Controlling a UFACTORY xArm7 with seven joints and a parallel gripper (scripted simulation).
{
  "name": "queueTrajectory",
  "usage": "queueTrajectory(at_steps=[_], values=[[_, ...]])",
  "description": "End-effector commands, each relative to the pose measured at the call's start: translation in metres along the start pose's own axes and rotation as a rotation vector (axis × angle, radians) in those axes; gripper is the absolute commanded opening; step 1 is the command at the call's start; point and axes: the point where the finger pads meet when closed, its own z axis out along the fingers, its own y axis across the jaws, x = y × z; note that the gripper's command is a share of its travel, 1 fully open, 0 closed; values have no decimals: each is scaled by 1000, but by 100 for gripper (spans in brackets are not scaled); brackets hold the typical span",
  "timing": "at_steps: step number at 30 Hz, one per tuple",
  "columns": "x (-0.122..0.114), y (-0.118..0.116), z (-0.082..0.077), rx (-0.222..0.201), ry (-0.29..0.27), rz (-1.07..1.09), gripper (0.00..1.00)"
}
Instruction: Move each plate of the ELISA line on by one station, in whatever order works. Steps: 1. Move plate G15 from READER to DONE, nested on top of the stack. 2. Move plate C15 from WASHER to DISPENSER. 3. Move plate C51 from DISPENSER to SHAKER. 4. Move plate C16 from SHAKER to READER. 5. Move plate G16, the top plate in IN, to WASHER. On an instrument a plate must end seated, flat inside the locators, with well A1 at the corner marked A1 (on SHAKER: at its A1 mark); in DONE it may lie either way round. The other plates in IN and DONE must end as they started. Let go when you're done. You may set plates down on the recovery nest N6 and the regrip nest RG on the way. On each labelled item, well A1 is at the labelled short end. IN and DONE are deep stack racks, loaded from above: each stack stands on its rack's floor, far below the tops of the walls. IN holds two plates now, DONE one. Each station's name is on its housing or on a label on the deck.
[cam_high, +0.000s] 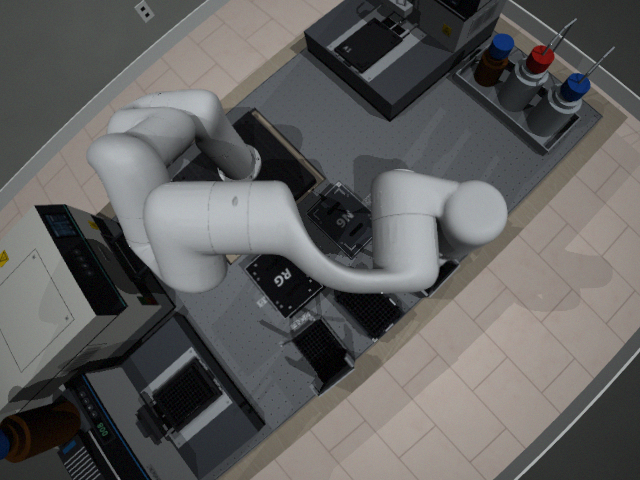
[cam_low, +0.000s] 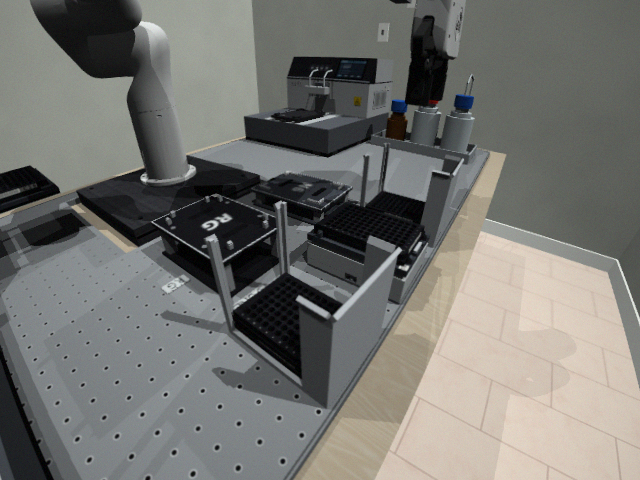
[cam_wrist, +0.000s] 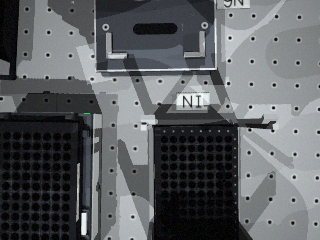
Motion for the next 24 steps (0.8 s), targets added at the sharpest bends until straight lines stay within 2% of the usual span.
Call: queueTrajectory(at_steps=[1, 9, 24], values=[[-1, 1, -2, -2, -5, 0, 100], [-1, 1, -2, -2, -5, 0, 100], [-1, 1, 15, -2, -5, 0, 100]])
